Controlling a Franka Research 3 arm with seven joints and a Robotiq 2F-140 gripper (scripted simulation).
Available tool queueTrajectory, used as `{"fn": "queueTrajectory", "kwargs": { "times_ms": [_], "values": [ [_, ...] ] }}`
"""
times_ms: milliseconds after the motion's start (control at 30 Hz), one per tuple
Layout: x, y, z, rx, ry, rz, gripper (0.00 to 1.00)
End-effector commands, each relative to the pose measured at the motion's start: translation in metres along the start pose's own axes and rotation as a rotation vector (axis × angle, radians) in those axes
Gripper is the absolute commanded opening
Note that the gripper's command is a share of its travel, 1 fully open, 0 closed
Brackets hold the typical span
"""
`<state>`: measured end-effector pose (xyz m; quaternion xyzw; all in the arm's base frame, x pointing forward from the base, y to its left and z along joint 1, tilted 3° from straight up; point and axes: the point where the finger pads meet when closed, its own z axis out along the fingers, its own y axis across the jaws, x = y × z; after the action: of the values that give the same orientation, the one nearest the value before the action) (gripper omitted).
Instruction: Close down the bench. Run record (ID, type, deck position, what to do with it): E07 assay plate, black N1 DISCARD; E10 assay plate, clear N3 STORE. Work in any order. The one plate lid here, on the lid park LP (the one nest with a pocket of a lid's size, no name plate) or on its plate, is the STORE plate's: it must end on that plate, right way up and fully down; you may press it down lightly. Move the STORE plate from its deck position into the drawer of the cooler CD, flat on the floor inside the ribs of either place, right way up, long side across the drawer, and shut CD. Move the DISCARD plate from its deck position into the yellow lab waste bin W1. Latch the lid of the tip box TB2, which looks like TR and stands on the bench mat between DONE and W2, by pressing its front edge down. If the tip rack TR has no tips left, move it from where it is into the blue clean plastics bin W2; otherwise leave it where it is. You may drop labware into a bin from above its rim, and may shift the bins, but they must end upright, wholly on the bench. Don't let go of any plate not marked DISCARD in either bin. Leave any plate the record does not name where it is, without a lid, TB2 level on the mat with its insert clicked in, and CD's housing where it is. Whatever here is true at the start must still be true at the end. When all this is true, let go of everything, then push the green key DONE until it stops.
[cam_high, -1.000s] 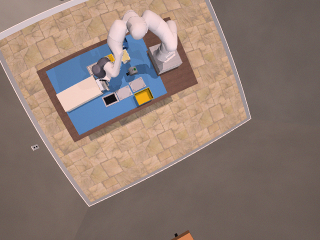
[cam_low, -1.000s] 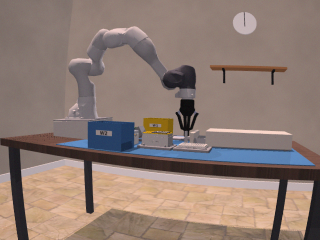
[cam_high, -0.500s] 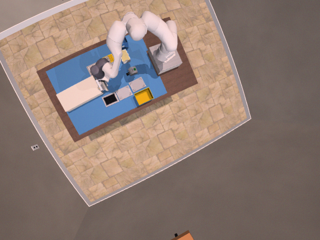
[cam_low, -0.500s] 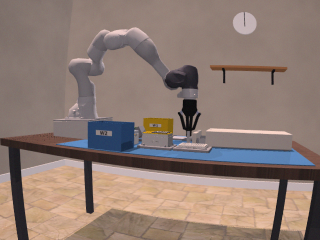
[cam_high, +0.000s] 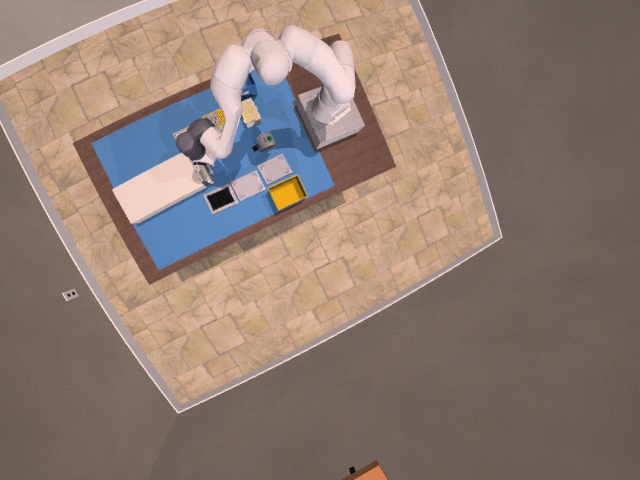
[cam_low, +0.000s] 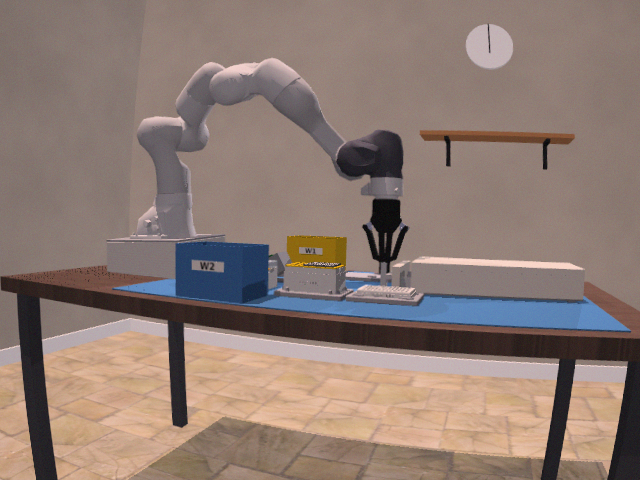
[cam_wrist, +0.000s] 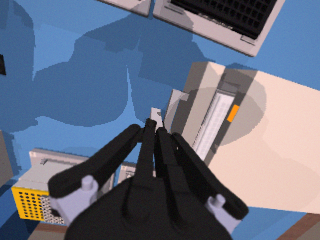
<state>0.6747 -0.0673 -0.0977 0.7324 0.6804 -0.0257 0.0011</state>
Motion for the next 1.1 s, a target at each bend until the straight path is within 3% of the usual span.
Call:
{"fn": "queueTrajectory", "kwargs": {
  "times_ms": [0, 1067],
  "values": [
    [0.002, 0.003, -0.001, 0.003, 0.0, -0.011, 0.0],
    [0.002, 0.032, -0.001, 0.003, 0.0, -0.011, 0.0]
  ]
}}
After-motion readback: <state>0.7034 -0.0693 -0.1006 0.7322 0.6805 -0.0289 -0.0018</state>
